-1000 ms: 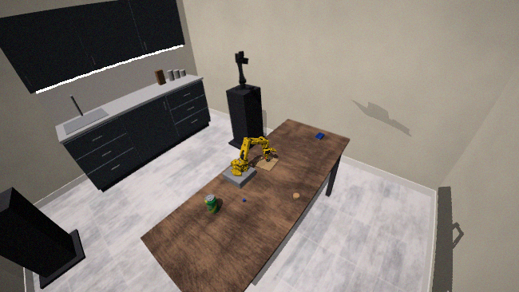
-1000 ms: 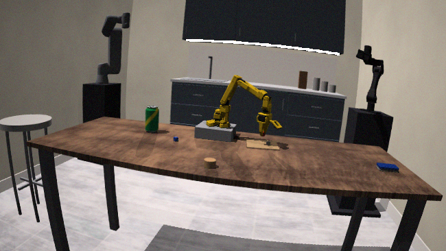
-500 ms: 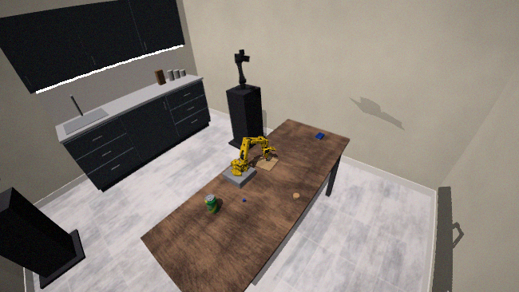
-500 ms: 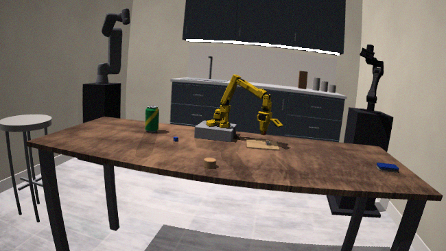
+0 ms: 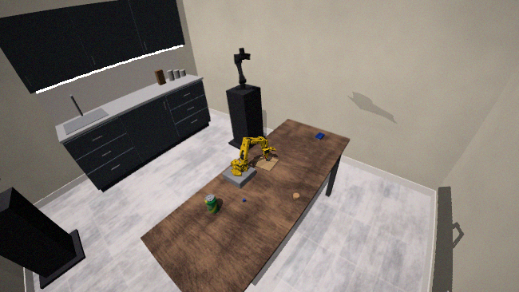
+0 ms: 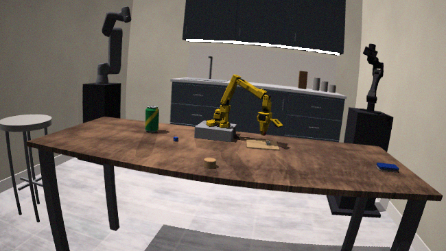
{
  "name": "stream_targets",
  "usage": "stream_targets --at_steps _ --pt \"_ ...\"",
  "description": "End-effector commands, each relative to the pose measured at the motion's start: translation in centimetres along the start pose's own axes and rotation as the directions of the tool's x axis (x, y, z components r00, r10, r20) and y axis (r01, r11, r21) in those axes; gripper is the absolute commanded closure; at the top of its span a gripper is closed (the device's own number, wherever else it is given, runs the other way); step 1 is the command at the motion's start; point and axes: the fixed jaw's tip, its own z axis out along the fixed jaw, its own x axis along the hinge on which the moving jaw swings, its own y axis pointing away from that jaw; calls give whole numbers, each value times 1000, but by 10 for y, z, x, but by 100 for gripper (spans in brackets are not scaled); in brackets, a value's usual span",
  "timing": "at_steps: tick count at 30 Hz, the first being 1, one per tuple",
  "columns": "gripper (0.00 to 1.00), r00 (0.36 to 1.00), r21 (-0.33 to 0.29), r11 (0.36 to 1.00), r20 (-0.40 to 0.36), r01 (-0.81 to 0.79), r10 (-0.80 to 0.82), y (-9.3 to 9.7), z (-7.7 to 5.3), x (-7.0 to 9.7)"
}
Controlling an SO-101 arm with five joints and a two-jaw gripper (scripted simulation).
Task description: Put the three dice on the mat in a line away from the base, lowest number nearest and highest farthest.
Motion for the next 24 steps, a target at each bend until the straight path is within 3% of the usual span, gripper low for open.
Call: stream_targets --at_steps 1,24 --pt "100 1000 -2 1000 2 16 -16 1 2 1" --pt "100 1000 -2 1000 2 16 -16 1 9 1"
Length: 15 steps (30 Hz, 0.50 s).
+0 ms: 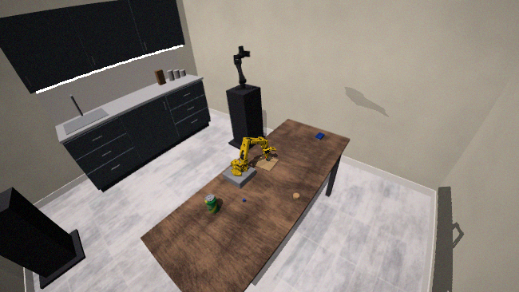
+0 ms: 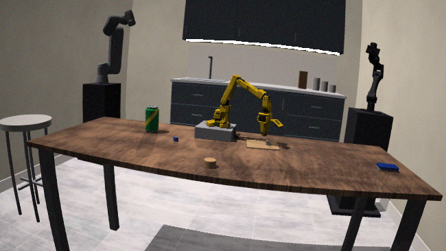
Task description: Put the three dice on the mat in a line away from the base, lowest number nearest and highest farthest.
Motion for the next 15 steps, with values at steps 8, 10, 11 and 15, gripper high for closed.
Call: stream_targets --at_steps 8,10,11,15 --pt "100 1000 6 1000 -27 16 -16 0 9 5" --pt "100 1000 6 1000 -27 16 -16 0 10 5" --pt "100 1000 6 1000 -27 16 -16 0 11 5" --pt "100 1000 6 1000 -27 16 -16 0 12 5"
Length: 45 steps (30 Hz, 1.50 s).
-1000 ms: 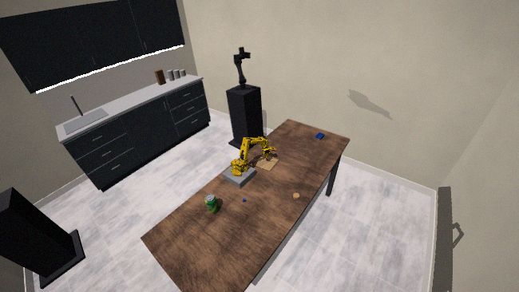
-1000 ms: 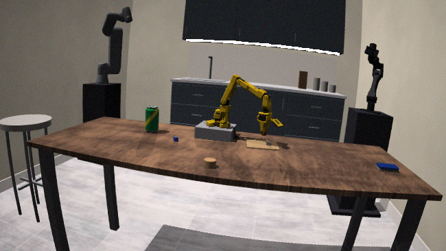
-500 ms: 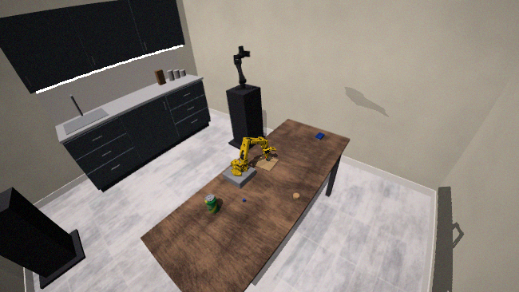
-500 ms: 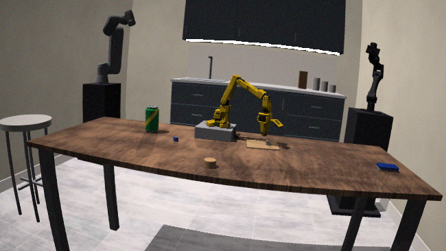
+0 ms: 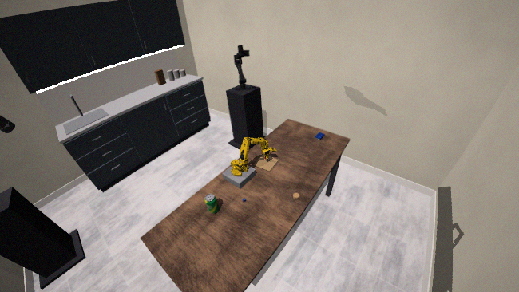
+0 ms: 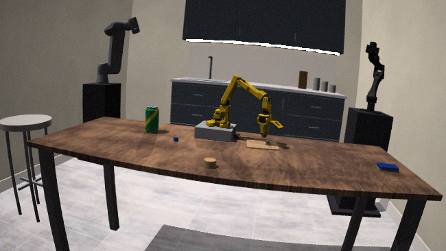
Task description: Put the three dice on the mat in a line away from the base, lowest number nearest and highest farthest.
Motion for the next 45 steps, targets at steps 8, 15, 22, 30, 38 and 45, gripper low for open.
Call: stream_targets --at_steps 8,15,22,30,38,45 --pt "100 1000 6 1000 -26 16 -16 0 8 5" --pt "100 1000 6 1000 -26 16 -16 0 12 5" --pt "100 1000 6 1000 -26 16 -16 0 12 5" --pt "100 1000 6 1000 -26 16 -16 0 17 6" --pt "100 1000 6 1000 -26 16 -16 0 18 6" --pt "100 1000 6 1000 -26 16 -16 0 22 6"
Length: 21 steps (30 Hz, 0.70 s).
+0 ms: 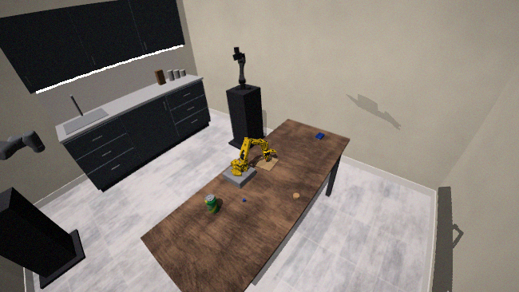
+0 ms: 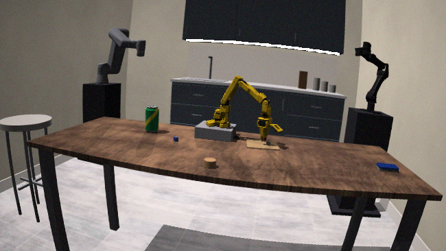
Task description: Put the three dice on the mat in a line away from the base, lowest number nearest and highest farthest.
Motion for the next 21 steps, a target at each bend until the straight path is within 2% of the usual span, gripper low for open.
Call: stream_targets --at_steps 1,21 --pt "100 1000 6 1000 -26 15 -15 0 8 6" --pt "100 1000 6 1000 -26 15 -15 0 15 6"
